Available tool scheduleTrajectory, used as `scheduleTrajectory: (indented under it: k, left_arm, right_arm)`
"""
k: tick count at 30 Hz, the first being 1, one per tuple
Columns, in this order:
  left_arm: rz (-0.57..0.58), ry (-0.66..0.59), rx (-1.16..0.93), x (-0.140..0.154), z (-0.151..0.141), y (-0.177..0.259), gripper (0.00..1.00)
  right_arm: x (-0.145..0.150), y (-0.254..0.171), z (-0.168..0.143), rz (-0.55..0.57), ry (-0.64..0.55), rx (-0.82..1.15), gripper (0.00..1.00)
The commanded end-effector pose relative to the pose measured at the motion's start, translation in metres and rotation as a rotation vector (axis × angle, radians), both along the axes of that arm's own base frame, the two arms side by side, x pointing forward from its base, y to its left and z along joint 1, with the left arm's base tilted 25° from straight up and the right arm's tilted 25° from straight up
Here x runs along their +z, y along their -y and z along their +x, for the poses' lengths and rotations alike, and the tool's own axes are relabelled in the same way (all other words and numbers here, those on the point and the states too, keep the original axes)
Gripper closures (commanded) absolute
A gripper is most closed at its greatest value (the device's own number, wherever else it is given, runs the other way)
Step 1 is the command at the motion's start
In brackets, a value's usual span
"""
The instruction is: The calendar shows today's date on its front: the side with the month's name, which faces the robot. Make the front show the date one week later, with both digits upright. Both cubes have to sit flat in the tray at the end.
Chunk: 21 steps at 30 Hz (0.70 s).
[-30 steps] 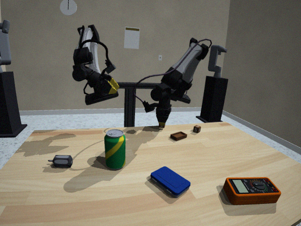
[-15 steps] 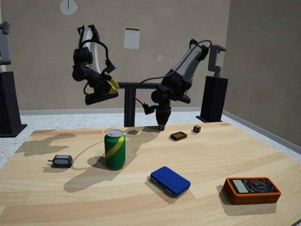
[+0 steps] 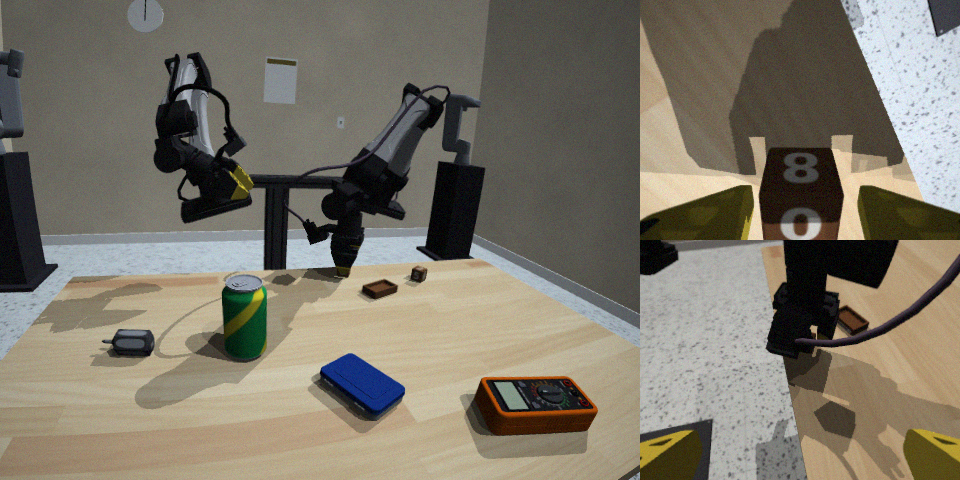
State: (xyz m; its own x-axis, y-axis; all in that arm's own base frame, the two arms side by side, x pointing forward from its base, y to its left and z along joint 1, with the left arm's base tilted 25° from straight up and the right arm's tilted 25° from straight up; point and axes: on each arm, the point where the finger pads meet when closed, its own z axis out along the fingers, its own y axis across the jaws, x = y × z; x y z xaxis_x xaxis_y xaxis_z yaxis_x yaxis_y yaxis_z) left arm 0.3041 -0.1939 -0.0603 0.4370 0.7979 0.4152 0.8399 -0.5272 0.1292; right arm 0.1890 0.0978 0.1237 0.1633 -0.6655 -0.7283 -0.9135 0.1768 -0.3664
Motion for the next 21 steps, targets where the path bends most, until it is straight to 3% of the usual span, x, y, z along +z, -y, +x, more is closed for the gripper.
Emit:
scheduleTrajectory:
  k: [1,11,12,15,21]
  left_arm:
    - [-0.021,0.029,-0.012,0.021,-0.006,0.007,0.45]
    - [-0.055,0.066,-0.012,0.073,-0.018,0.025,0.45]
    - [-0.051,0.063,-0.011,0.078,-0.020,0.026,0.39]
    - [-0.042,0.063,-0.016,0.082,-0.022,0.026,0.39]
    - [0.122,0.106,-0.208,0.085,-0.028,0.028,0.39]
  right_arm:
    - [0.009,0.000,0.003,0.004,0.025,0.004,0.00]
    - [0.009,0.000,0.003,0.004,0.025,0.004,0.00]
    - [0.009,0.000,0.003,0.004,0.025,0.004,0.00]
    - [0.010,0.000,0.003,0.007,0.021,0.007,0.00]
    - [0.012,-0.002,-0.003,-0.030,-0.047,0.012,0.00]
